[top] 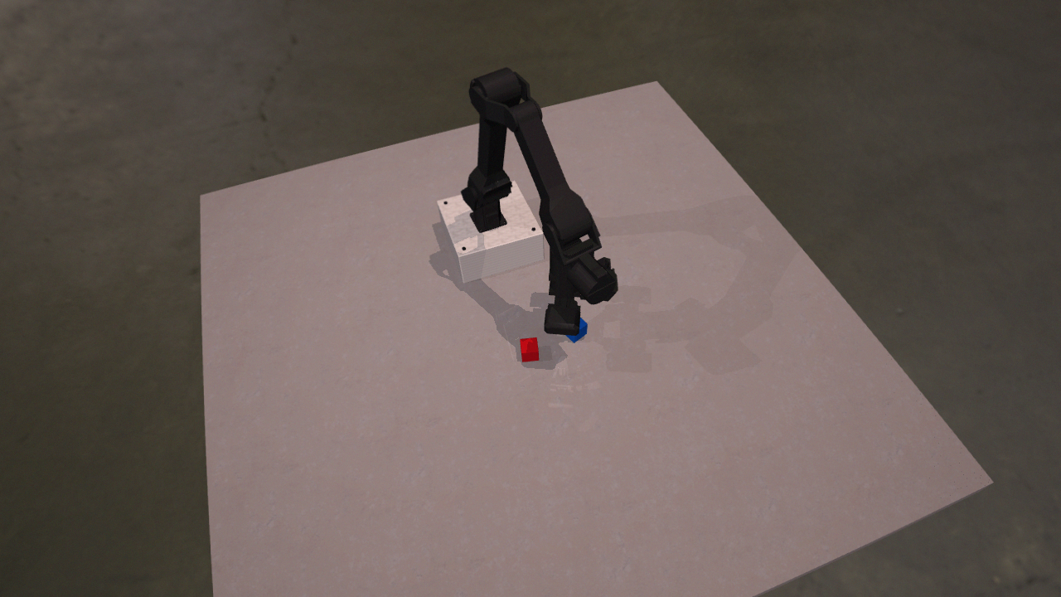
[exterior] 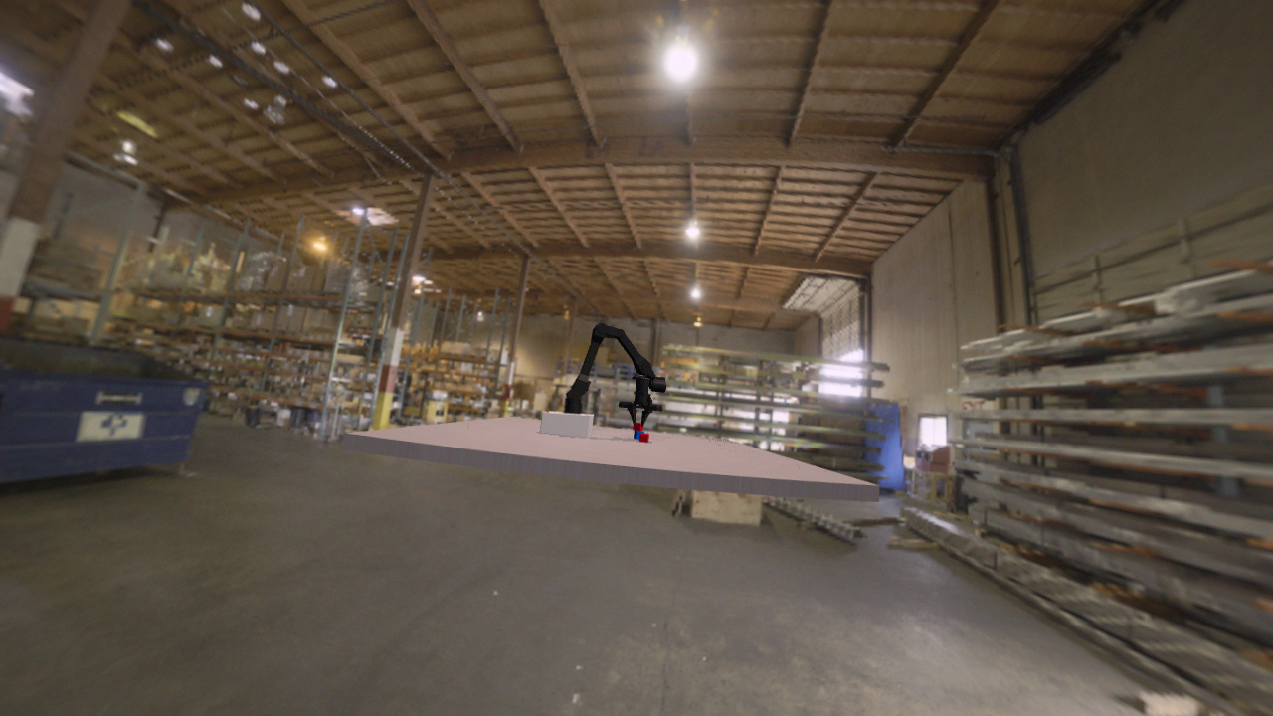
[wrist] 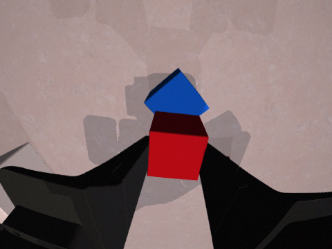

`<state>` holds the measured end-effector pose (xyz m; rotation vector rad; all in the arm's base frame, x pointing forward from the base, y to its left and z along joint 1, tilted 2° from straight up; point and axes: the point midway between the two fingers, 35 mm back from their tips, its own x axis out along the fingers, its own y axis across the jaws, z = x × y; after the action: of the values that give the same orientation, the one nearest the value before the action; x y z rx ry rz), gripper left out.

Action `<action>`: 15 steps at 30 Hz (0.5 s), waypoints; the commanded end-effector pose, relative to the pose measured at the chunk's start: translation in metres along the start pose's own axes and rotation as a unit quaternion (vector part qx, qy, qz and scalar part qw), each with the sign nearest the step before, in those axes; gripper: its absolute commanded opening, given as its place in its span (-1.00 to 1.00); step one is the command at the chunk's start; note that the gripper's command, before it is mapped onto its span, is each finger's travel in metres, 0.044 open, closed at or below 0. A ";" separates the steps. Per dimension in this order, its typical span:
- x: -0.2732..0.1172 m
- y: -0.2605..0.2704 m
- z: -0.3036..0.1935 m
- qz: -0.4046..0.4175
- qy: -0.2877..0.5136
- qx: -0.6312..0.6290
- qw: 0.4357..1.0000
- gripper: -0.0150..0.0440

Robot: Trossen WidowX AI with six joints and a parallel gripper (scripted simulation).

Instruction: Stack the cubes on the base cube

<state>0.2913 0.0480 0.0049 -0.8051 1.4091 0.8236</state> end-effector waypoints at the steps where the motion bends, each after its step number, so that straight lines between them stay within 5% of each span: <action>1: 0.001 0.001 0.001 0.002 -0.002 0.002 1.000 -0.14; 11: 0.001 0.001 0.001 0.002 -0.002 0.002 1.000 -0.14; 15: 0.001 0.001 0.001 0.002 -0.002 0.002 1.000 0.20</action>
<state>0.2912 0.0480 0.0042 -0.8050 1.4097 0.8239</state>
